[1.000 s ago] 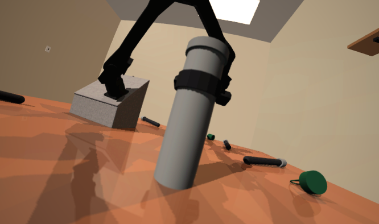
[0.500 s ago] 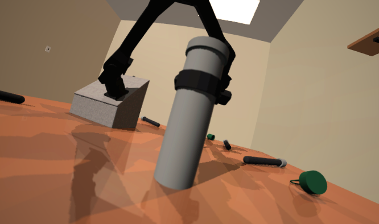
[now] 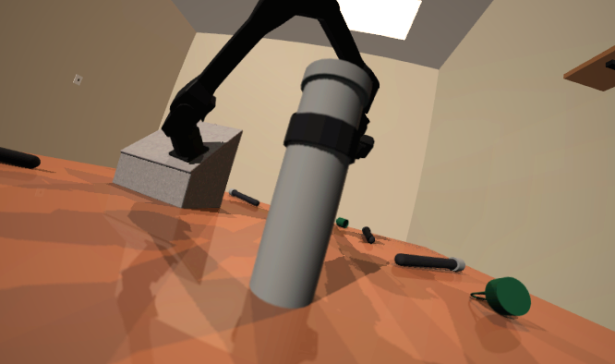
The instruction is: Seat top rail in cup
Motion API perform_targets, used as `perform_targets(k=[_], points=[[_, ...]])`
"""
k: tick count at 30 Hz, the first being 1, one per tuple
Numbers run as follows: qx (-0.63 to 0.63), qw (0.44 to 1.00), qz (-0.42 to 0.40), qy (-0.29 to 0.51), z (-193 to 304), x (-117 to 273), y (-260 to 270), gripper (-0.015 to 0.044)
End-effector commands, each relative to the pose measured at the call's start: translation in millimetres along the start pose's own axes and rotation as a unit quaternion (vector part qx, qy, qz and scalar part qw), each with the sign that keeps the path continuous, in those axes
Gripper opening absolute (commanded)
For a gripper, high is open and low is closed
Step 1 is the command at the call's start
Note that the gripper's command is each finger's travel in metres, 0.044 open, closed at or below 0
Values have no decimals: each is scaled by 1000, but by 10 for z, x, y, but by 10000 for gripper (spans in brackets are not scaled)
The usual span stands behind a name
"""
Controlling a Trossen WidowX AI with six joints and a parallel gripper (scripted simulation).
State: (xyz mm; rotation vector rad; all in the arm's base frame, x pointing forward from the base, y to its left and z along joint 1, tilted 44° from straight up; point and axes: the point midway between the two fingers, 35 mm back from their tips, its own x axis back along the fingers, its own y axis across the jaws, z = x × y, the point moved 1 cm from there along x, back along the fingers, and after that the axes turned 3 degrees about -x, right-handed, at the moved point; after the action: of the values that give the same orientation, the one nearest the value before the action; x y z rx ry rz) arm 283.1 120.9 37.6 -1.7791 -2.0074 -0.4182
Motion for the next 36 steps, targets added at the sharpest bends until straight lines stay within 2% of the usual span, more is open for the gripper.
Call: perform_targets(k=[1, 5, 36], points=[[4, 1000, -12, 11, -11, 134, -7, 440], [13, 999, -34, 29, -9, 378, -41, 440], [13, 999, -34, 29, -9, 378, -41, 440]])
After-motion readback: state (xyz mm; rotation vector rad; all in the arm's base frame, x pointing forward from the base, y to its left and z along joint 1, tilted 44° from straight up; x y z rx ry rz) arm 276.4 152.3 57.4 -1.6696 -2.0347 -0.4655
